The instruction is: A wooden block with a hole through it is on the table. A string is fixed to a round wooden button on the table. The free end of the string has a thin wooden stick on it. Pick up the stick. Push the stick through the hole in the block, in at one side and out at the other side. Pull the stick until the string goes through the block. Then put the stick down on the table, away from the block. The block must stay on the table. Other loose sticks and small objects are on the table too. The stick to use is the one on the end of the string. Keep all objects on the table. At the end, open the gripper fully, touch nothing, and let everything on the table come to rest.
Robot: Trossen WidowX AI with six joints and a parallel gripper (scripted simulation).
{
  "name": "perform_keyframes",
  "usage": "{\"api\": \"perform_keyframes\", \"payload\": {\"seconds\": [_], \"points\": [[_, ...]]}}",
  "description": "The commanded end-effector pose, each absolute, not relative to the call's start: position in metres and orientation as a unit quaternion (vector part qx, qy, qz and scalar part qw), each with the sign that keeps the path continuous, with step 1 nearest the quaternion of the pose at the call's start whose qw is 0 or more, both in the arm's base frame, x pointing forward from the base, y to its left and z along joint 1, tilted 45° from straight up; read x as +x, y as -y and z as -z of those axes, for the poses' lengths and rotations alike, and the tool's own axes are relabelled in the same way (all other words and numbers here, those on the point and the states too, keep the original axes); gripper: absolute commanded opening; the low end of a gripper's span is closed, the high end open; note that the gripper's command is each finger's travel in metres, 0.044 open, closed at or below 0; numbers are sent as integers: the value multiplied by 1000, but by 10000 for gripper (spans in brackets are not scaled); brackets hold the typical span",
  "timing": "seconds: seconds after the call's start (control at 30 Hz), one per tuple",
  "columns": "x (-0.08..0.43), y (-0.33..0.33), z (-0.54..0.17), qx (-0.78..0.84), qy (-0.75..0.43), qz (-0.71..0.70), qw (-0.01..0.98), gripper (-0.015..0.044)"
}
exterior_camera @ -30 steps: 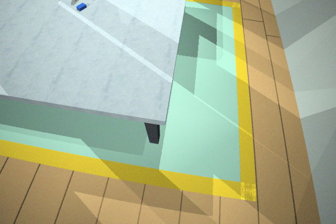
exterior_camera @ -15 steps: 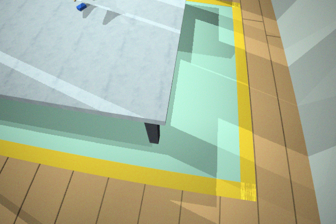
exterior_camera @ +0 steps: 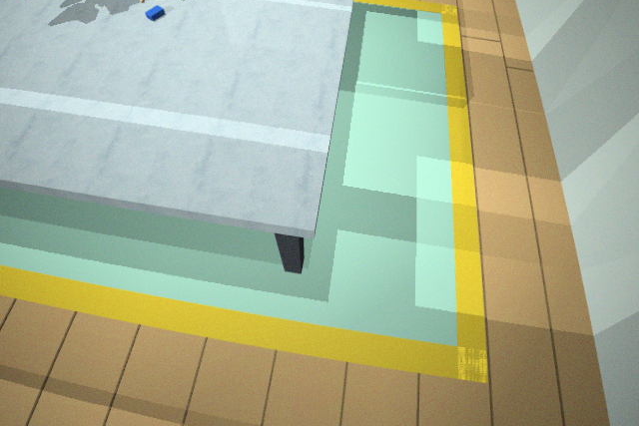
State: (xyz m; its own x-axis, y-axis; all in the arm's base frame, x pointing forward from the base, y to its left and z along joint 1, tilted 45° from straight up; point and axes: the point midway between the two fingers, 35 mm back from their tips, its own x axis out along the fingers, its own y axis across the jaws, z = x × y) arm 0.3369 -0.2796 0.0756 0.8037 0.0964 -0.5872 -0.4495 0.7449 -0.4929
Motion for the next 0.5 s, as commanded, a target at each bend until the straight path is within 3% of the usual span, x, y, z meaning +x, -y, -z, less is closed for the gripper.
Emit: {"api": "perform_keyframes", "payload": {"seconds": [0.0,0.47], "points": [[335,254,-20,-272,-323,-221,879,440],[256,113,140,-74,-455,-524,716,440]]}}
